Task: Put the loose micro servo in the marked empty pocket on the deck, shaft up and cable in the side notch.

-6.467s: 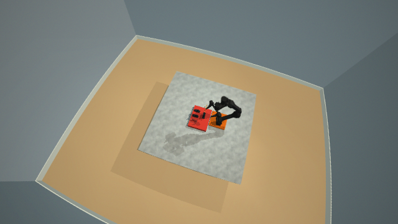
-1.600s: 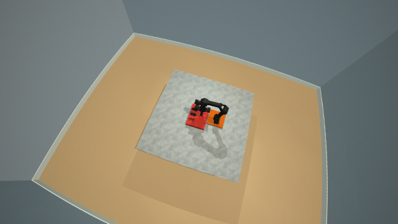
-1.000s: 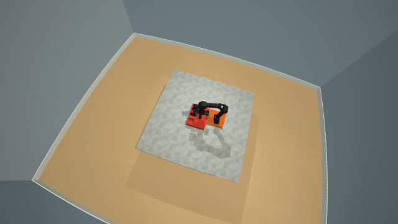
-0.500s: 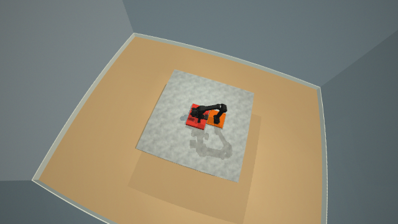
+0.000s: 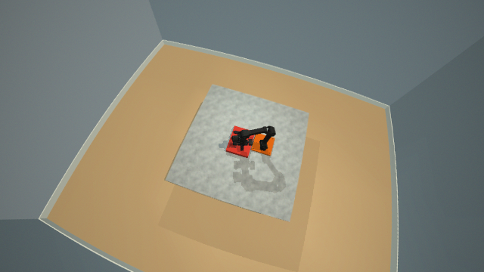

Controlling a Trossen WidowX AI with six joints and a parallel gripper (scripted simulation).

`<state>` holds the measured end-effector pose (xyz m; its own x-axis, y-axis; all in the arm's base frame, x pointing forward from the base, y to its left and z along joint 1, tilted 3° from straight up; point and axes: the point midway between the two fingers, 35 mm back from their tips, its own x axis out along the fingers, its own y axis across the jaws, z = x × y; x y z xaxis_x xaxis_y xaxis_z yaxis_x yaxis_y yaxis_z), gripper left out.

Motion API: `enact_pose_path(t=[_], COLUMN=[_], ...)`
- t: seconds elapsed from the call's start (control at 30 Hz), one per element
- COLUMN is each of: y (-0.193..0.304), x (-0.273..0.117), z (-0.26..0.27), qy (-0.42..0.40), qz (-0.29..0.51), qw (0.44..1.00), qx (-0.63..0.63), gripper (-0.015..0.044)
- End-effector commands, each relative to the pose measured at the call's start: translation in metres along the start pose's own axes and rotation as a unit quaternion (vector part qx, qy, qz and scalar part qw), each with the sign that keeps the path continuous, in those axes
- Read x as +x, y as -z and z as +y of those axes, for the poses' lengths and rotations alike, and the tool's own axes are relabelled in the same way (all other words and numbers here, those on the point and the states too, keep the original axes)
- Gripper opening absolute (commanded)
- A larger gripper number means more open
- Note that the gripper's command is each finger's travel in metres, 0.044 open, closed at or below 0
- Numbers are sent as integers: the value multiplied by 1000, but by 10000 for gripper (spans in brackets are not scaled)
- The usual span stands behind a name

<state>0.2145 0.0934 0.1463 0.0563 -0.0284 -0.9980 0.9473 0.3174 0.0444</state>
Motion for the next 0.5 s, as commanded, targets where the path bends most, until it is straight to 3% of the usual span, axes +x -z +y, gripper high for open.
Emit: enact_pose_path(t=[0.0, 0.47], y=[0, 0], x=[0, 0], z=[1, 1], qy=[-1, -1], qz=[-2, -3], qw=[998, 954], qx=[-64, -300], gripper=[0, 0])
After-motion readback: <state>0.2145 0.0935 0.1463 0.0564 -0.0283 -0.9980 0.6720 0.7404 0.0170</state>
